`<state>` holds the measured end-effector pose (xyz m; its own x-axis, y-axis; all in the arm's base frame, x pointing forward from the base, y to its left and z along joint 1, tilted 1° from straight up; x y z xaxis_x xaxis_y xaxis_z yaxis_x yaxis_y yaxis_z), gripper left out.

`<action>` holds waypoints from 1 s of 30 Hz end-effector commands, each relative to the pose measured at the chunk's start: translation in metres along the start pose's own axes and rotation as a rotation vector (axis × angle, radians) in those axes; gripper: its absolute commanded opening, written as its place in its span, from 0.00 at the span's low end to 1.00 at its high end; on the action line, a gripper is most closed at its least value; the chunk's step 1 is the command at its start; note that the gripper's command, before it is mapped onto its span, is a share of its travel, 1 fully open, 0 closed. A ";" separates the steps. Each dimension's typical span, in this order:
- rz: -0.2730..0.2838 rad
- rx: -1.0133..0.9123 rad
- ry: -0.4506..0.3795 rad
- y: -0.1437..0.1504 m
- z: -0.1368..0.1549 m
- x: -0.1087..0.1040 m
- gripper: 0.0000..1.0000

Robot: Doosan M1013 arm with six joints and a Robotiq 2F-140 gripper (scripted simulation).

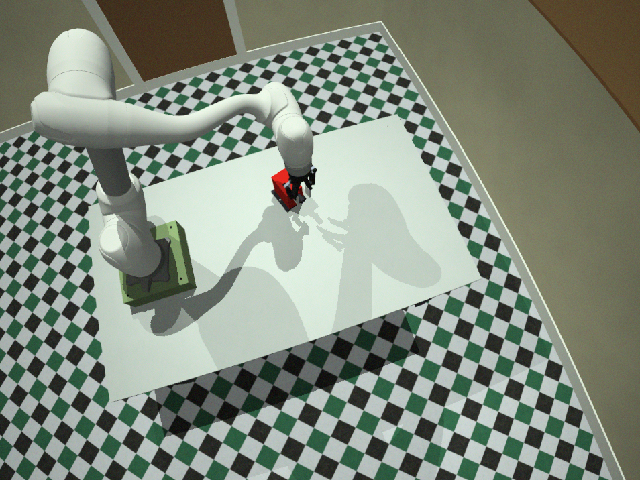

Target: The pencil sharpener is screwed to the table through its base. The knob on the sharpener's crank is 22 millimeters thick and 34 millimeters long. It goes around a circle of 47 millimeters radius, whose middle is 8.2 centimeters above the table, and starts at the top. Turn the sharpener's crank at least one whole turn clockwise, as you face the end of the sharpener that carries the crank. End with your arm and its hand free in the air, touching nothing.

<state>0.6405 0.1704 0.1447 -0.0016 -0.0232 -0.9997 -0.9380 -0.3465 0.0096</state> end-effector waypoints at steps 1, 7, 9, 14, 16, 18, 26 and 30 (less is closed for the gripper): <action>0.001 -0.002 0.002 0.001 -0.004 0.002 0.32; 0.001 -0.002 0.002 0.001 -0.004 0.002 0.32; 0.001 -0.002 0.002 0.001 -0.004 0.002 0.32; 0.001 -0.002 0.002 0.001 -0.004 0.002 0.32; 0.001 -0.002 0.002 0.001 -0.004 0.002 0.32; 0.001 -0.002 0.002 0.001 -0.004 0.002 0.32; 0.001 -0.002 0.002 0.001 -0.004 0.006 0.32; 0.001 -0.002 0.002 0.001 -0.004 0.009 0.32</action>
Point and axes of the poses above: the point where the finger pads meet when closed, its own x axis out along the fingers, its own y axis across the jaws, z = x × y, the point moved 6 cm from there along -x, back along the fingers, and after that the axes turned 10 degrees about x, right-handed, at the moved point
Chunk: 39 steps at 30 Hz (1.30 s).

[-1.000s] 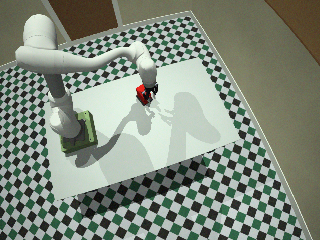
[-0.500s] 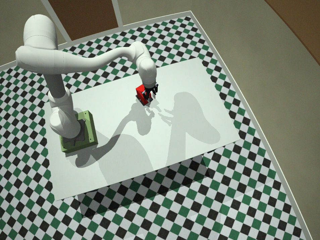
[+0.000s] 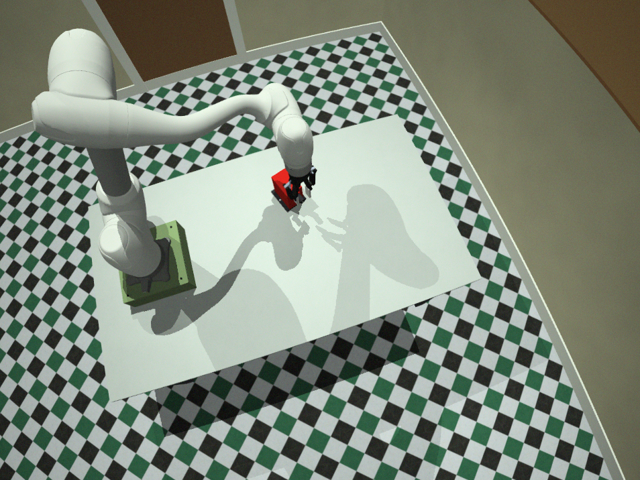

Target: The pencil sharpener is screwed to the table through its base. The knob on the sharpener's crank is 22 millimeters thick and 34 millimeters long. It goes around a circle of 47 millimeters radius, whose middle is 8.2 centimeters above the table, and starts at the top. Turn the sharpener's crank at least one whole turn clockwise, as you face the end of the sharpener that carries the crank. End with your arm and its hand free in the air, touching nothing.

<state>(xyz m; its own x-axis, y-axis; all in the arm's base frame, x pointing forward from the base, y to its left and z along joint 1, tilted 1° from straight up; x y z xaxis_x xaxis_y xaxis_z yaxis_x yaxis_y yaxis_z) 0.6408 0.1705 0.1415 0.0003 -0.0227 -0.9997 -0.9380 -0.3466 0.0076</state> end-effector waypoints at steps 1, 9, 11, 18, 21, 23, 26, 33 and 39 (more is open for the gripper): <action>0.003 -0.002 0.002 0.001 -0.004 0.007 0.32; 0.003 -0.002 0.002 0.001 -0.004 0.015 0.32; 0.003 -0.002 0.002 0.001 -0.004 0.018 0.32; 0.003 -0.002 0.002 0.002 -0.004 0.028 0.32; 0.003 -0.002 0.002 0.002 -0.004 0.029 0.32; 0.003 -0.002 0.002 0.002 -0.004 0.032 0.32; 0.003 -0.002 0.002 0.002 -0.004 0.036 0.32; 0.003 -0.002 0.002 0.002 -0.004 0.043 0.32; 0.003 -0.002 0.002 0.002 -0.004 0.045 0.32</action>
Point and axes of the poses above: the point where the finger pads meet when closed, its own x axis out along the fingers, its own y axis across the jaws, z = x × y, the point moved 6 cm from there along -x, back along the fingers, and after that the axes turned 10 degrees about x, right-handed, at the moved point
